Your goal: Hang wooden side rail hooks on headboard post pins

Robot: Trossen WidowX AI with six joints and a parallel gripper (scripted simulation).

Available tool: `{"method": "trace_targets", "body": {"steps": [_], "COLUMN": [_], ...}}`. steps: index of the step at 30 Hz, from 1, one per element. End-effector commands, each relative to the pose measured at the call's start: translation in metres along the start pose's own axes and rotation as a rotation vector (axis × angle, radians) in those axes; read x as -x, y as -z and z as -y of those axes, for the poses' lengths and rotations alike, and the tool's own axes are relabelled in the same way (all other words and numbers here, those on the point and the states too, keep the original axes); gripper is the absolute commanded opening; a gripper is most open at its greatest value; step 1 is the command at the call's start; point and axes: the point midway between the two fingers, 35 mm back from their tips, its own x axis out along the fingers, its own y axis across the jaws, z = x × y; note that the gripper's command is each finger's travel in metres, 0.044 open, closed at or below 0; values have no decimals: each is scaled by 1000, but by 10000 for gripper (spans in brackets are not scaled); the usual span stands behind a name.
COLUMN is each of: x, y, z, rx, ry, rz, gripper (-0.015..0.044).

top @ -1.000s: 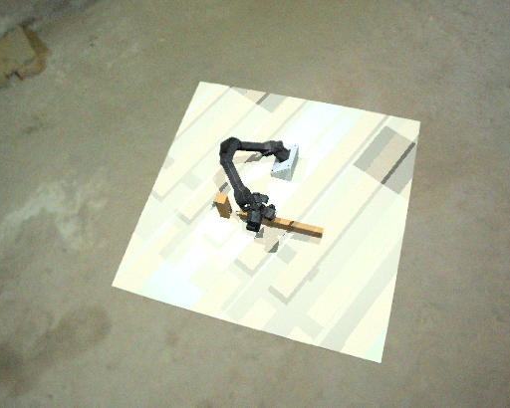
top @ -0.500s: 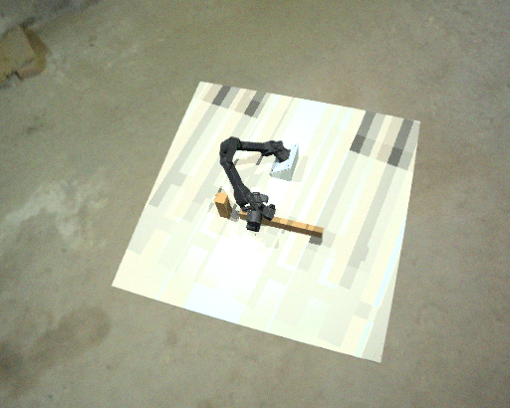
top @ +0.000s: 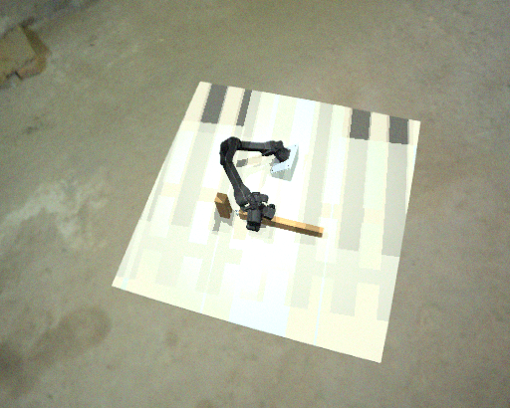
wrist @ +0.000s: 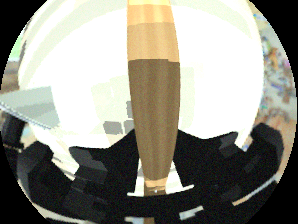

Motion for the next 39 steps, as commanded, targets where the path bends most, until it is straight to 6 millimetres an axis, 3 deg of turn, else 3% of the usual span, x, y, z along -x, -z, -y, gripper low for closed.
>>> {"method": "trace_targets", "body": {"steps": [1,39], "x": [5,11], "y": [-2,-2], "z": [2,2], "rx": [1,1], "ry": [10,10], "rz": [6,6], "gripper": [0,0]}}
